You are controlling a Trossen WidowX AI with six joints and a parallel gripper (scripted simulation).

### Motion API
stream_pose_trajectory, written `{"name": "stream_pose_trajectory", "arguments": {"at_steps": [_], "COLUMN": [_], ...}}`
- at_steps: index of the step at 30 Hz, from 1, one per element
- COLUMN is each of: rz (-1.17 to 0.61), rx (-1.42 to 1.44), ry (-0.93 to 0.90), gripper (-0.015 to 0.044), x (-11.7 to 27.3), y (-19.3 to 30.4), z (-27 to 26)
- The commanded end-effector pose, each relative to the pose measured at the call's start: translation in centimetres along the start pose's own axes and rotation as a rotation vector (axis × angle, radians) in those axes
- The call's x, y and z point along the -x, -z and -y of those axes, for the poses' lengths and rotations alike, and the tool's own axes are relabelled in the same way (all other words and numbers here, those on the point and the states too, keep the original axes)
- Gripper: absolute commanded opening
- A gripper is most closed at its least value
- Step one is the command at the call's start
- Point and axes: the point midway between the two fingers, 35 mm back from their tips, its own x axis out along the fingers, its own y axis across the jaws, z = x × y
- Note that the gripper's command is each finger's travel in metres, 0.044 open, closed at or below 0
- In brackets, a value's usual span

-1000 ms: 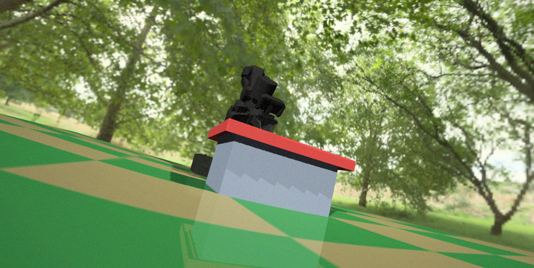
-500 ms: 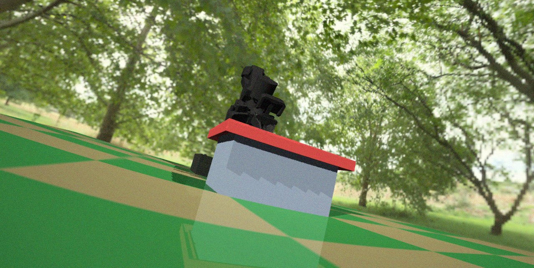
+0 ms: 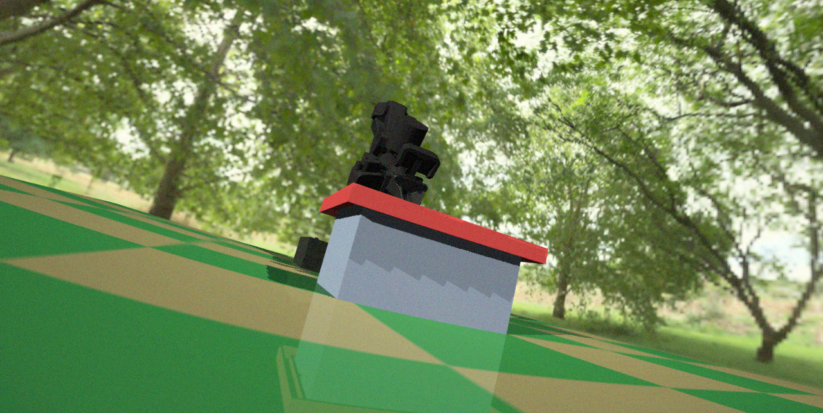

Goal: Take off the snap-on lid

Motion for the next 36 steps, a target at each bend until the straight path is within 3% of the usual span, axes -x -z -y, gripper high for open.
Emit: {"name": "stream_pose_trajectory", "arguments": {"at_steps": [1, 36], "rz": [0.0, 0.0], "rx": [0.0, 0.0], "ry": [-0.004, -0.005], "gripper": [0.0, 0.0], "x": [0.16, 0.68], "y": [0.0, -0.05], "z": [-0.18, -0.67]}}
